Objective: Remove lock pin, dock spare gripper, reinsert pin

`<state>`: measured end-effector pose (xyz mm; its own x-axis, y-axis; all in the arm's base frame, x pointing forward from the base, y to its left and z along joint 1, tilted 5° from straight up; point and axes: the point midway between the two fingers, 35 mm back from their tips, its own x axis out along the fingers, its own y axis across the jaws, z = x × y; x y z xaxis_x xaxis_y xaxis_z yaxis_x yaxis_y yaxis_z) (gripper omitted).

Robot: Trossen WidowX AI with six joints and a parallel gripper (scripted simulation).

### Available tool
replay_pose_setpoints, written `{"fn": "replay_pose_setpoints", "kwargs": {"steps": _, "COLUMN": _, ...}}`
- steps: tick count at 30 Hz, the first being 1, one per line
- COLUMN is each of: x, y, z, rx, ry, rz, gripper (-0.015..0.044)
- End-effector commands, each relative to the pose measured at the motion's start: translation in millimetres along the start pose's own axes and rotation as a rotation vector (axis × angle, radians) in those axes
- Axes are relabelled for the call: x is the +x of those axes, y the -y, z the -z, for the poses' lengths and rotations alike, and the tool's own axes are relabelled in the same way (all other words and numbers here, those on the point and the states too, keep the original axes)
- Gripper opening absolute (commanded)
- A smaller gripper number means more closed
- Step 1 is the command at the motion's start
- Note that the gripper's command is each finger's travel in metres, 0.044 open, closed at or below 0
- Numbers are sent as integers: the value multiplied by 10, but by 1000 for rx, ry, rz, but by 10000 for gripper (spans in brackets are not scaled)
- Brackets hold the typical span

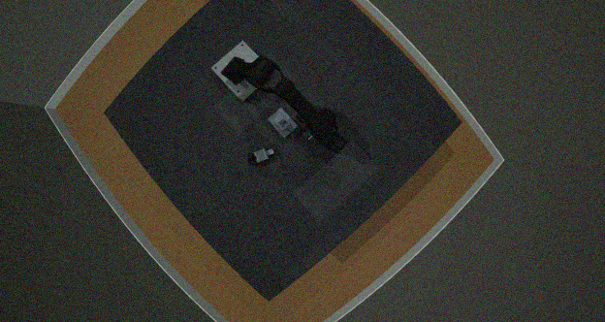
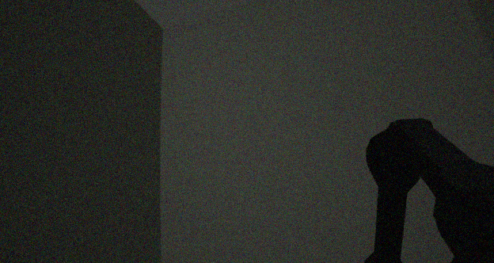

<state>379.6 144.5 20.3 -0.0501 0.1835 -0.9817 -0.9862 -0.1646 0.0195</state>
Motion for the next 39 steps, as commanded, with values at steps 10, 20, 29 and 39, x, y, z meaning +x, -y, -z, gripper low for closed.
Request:
{"fn": "replay_pose_setpoints", "kwargs": {"steps": 10, "x": -255, "y": -58, "z": -22, "rx": 5, "ry": -2, "rz": -15, "gripper": 440}}
{"fn": "replay_pose_setpoints", "kwargs": {"steps": 20, "x": -426, "y": -115, "z": -35, "rx": 12, "ry": -4, "rz": -34, "gripper": 440}}
{"fn": "replay_pose_setpoints", "kwargs": {"steps": 29, "x": -583, "y": -166, "z": -48, "rx": 19, "ry": -7, "rz": -51, "gripper": 440}}
{"fn": "replay_pose_setpoints", "kwargs": {"steps": 39, "x": -666, "y": -196, "z": -55, "rx": 24, "ry": -8, "rz": -65, "gripper": 440}}
